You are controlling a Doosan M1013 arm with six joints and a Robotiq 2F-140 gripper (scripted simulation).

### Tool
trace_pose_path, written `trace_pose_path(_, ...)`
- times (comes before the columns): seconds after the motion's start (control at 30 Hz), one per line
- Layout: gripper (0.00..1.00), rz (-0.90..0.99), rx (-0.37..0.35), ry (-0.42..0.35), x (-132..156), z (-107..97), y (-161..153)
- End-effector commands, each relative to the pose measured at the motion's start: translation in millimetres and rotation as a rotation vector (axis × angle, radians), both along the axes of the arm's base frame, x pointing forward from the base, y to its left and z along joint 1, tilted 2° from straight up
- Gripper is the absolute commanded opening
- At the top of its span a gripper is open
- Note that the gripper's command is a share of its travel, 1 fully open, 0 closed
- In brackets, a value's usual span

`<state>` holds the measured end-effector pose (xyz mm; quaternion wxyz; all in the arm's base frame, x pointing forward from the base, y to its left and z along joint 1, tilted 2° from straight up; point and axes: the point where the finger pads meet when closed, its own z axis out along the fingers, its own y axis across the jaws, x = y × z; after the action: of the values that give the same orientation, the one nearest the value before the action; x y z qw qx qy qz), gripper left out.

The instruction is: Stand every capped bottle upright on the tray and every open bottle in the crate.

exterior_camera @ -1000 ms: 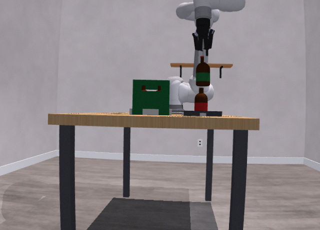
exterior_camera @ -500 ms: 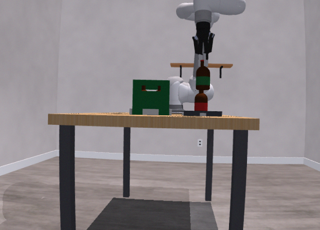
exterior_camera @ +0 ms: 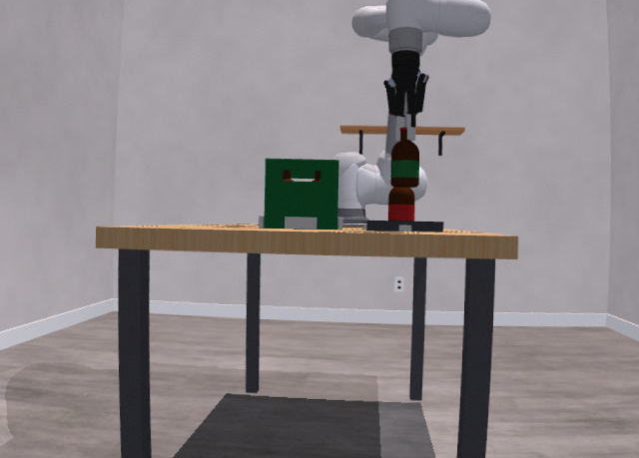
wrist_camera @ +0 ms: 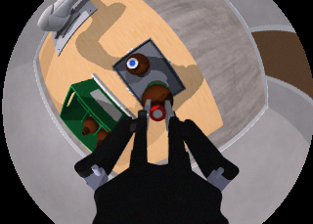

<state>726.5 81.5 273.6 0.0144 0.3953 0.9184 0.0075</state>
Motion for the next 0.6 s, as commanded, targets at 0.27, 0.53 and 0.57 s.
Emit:
trace_pose_path(0.27,0.0,-0.005,-0.004,0.002,1,-24,-3)
trace_pose_path(0.53,0.0,-0.002,-0.001,0.001,1,-29,-2)
trace_pose_path(0.57,0.0,-0.002,-0.001,0.001,1,-31,-2)
